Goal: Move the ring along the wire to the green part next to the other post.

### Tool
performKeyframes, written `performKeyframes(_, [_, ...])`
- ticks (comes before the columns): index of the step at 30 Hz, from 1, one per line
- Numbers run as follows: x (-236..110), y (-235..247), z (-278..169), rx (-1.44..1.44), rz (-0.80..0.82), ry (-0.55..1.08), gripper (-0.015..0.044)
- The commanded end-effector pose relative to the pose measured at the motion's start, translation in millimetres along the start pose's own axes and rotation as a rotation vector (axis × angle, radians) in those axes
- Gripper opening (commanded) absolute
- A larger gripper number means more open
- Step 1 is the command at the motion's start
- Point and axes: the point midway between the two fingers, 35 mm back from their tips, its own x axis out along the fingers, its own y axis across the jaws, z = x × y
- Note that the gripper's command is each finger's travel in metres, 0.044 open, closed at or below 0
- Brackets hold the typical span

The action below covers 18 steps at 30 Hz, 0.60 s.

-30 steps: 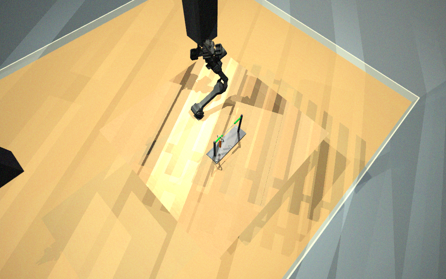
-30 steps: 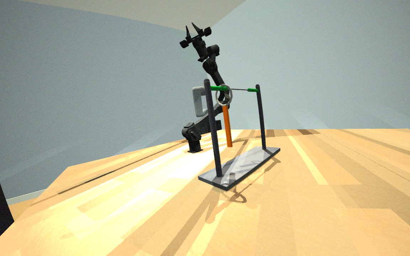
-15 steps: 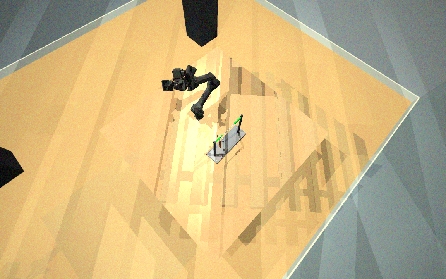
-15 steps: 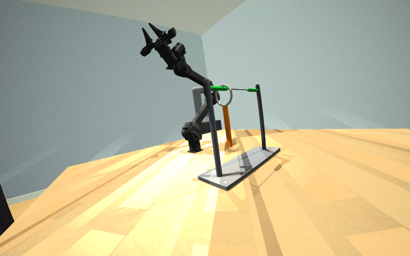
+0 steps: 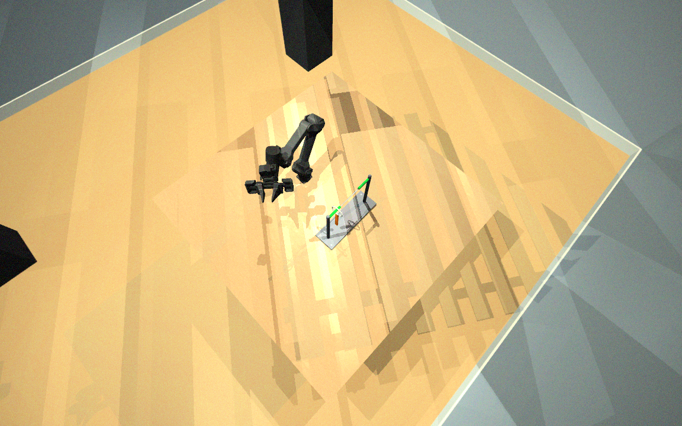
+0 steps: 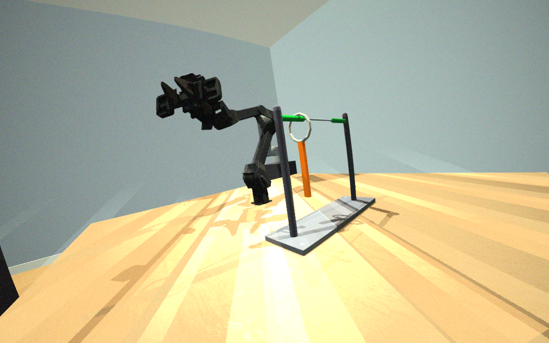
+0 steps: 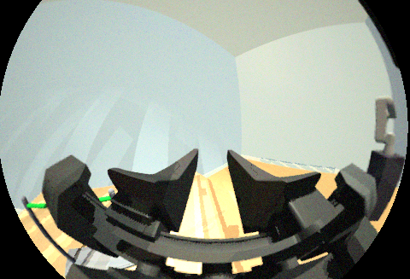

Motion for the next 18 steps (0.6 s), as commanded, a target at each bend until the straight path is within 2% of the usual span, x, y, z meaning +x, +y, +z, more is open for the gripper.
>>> performKeyframes(1, [3.0,12.5,-56.9,-0.020,0.097,0.099,0.0160])
performKeyframes(9, [-20.2,57.9,-174.7,-0.052,0.345,0.288,0.0160])
performKeyframes(18, [-94.9,125.6,-269.2,-0.055,0.662,0.435,0.0160])
